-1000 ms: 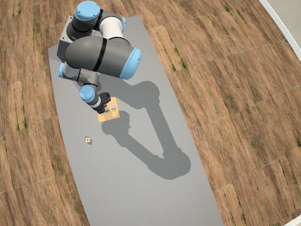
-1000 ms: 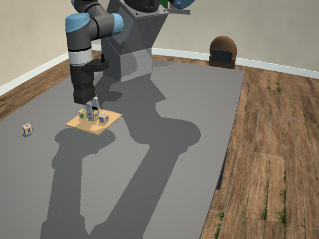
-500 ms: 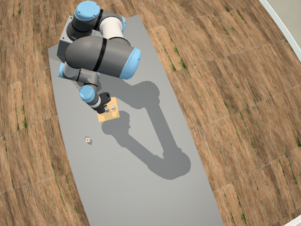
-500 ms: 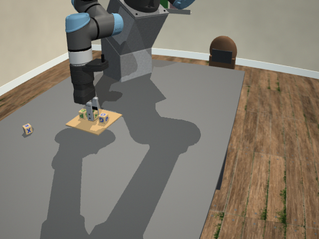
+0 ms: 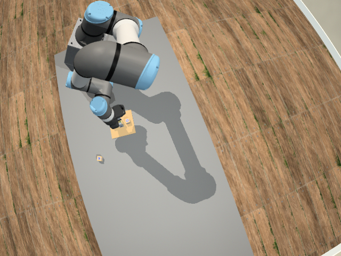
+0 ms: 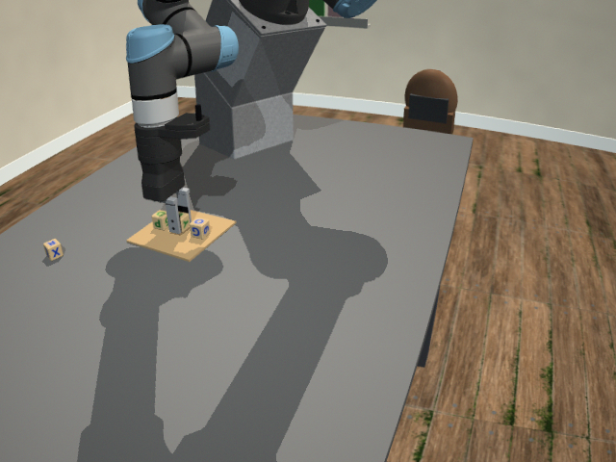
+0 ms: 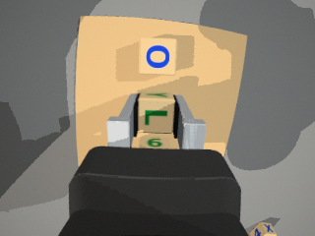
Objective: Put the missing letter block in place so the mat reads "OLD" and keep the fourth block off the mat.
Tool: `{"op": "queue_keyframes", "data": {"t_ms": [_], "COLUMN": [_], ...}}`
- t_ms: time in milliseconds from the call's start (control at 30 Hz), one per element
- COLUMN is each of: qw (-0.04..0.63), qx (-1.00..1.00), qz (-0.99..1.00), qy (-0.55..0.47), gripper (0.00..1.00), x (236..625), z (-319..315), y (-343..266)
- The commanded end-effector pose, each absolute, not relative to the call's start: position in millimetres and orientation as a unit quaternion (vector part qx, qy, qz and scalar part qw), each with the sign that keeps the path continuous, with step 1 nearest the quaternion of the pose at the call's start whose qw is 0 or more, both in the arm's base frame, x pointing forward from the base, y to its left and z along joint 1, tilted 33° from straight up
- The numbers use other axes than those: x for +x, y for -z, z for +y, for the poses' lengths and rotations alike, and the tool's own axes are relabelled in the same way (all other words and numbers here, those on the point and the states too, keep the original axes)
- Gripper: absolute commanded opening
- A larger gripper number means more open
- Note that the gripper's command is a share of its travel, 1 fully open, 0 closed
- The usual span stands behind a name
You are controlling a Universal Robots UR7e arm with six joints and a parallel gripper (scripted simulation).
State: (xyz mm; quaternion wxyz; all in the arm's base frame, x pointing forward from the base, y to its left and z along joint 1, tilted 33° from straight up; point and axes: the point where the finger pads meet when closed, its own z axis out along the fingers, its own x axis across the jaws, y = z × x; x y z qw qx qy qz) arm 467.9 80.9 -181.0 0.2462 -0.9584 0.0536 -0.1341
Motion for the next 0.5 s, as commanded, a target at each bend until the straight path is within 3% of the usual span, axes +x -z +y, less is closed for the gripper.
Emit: {"op": "queue_keyframes", "data": {"t_ms": [0,467], "qw": [0.246,0.246], "qx": [-0.958,-0.958], "qz": [0.054,0.054], "qy": [0.134,0.134], "gripper": [0.49,0.49], "x": [468.3,469.3], "z": [81.4,82.9], "y": [182.2,184.9]}}
